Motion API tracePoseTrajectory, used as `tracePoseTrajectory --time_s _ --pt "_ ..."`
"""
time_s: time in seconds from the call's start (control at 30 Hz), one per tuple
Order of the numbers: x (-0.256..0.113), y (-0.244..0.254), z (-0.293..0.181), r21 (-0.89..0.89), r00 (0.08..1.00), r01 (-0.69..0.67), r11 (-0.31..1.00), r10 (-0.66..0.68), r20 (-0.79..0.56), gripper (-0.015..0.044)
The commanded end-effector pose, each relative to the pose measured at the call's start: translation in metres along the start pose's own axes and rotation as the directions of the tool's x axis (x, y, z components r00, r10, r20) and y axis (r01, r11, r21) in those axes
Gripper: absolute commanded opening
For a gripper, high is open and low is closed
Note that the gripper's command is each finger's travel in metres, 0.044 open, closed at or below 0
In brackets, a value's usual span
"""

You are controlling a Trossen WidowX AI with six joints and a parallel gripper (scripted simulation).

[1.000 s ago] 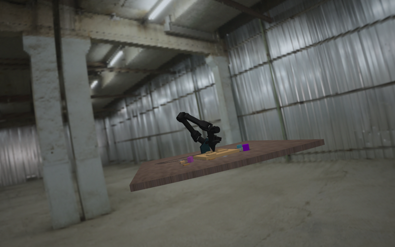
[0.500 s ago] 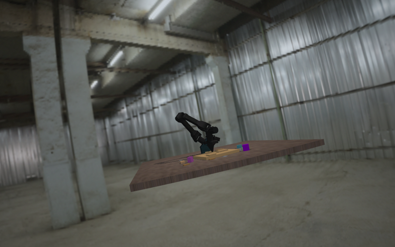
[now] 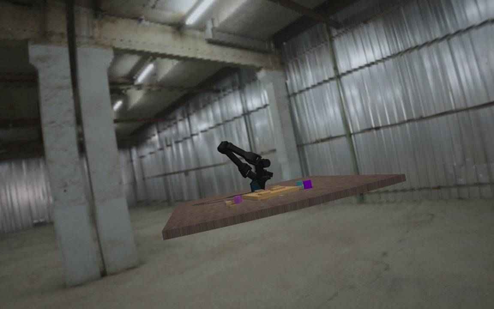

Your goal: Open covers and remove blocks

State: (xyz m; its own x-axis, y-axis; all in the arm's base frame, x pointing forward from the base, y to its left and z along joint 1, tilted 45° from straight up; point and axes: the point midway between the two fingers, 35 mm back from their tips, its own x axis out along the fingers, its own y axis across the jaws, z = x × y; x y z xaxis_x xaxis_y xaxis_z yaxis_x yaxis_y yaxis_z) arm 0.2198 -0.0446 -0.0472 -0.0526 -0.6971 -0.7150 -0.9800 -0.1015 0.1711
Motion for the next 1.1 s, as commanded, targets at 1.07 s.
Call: tracePoseTrajectory --time_s 1.07 --pt "-0.028 0.008 -0.015 0.002 1.000 0.007 1.000 -0.007 0.000 0.0000"
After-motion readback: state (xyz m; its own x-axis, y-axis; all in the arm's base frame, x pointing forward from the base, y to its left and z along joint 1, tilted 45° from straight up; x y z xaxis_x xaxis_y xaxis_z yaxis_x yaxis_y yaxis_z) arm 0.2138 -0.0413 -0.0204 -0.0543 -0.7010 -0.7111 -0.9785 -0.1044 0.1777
